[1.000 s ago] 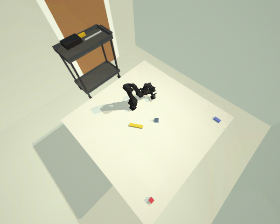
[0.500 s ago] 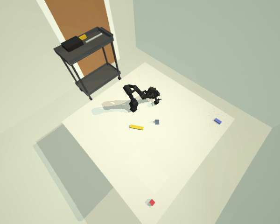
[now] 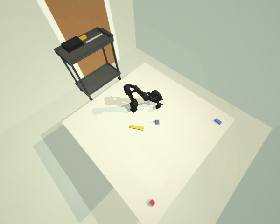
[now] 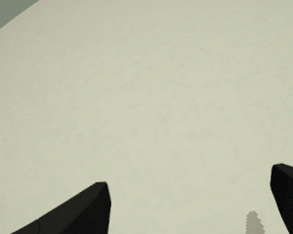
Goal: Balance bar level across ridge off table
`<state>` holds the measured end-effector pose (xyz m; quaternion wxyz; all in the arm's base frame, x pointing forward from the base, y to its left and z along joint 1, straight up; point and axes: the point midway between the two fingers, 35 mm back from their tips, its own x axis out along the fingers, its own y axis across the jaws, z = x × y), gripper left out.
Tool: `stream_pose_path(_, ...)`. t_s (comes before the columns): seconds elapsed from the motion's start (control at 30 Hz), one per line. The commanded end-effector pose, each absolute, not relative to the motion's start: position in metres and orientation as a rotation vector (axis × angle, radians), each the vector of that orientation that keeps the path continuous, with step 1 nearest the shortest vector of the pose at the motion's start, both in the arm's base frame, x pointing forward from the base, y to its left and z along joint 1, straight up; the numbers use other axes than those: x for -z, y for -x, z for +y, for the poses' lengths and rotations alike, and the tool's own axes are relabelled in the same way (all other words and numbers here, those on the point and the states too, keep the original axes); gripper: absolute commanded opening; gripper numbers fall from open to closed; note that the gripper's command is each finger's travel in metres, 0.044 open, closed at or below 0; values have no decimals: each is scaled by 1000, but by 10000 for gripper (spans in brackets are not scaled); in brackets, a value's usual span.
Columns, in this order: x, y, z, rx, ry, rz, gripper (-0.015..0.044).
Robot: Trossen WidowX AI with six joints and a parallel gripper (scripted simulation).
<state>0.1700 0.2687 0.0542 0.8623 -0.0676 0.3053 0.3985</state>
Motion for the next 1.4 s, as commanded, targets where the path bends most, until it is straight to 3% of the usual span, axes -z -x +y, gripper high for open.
stream_pose_path(0.0,-60,-183,264,-808,145,637,315)
stream_pose_path(1.37,-56,-288,113,-452,501,864,315)
